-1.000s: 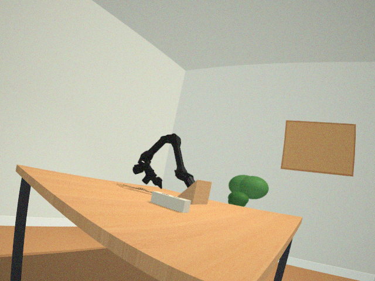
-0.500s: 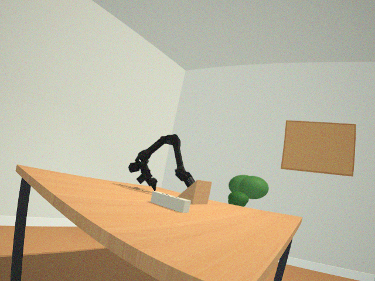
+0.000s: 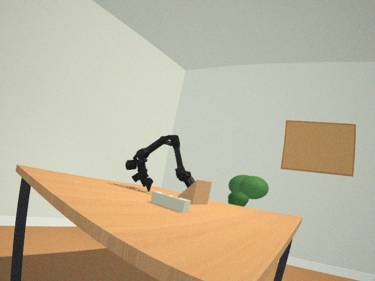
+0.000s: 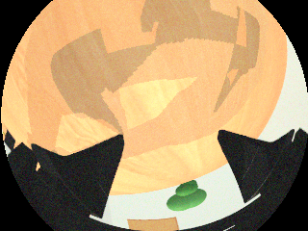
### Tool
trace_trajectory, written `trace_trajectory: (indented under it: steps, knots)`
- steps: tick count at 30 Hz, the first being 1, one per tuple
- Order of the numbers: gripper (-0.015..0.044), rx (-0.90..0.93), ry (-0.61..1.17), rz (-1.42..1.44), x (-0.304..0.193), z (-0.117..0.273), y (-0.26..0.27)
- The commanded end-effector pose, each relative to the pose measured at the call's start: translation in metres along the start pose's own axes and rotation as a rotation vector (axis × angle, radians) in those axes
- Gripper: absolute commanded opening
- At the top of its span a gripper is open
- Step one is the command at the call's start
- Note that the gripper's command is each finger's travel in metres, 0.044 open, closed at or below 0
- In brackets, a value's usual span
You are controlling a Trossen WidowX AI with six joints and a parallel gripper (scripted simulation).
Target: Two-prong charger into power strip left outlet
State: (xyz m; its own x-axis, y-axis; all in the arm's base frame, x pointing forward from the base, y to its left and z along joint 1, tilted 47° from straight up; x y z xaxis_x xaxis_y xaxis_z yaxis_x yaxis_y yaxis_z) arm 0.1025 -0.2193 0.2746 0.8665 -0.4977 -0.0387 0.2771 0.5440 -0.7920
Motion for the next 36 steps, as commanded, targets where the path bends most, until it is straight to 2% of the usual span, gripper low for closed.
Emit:
trace_trajectory:
  steps: [1,19,36]
  knots:
    - [0.0440,-0.027,-0.056,-0.005,0.007,0.009,0.000]
    - [0.0440,0.026,-0.214,0.056,0.043,0.034,0.046]
    - [0.0440,0.102,-0.291,0.111,0.065,0.056,0.106]
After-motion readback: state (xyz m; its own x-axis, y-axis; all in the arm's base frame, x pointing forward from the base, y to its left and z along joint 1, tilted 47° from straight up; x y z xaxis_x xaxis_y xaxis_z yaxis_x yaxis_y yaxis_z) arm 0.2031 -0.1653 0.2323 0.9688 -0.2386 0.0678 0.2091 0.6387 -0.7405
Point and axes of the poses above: the point midway between the two fingers, 35 mm back from their tips, its own z axis back along the fingers, its own y axis across the jaws, x = y × z, the point moved 8 cm from there along z, back along the fingers, and after that the axes turned 4 degrees about z, right-handed, at the moved point
